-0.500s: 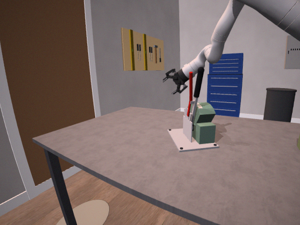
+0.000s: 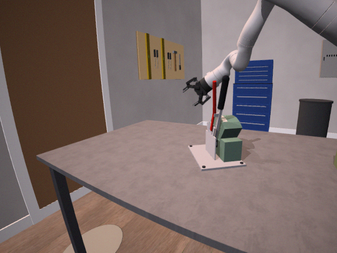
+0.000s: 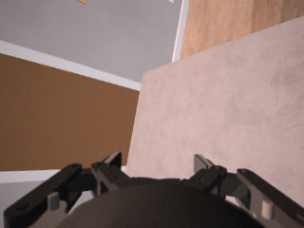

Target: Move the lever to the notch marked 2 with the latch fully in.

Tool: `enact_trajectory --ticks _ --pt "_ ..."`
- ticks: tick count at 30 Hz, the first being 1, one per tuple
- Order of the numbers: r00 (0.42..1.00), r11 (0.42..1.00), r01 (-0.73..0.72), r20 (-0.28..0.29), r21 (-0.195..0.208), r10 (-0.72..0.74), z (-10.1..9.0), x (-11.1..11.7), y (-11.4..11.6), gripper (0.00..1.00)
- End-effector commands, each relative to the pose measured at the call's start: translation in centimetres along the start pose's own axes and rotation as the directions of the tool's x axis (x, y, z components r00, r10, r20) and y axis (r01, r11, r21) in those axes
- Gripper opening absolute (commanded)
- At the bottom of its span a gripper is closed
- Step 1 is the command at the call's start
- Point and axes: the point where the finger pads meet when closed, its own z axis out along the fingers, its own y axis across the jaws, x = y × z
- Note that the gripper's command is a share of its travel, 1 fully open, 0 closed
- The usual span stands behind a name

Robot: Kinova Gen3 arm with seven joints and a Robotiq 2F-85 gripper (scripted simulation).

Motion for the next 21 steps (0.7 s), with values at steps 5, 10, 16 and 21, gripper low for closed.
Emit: enact_trajectory --ticks 5,10,16,21 --pt "1.000 1.000 0.000 0.001 0.003 0.000 -0.1 0.0 -0.2 1.00" --pt "1.000 1.000 0.004 0.014 0.011 -0.004 -0.1 -0.5 -0.8 1.00" --pt "0.999 1.000 0.017 0.047 0.021 -0.018 -0.2 -2.0 -1.8 1.00" --pt "0.997 0.999 0.028 0.076 0.027 -0.030 -0.2 -3.3 -2.5 1.00"
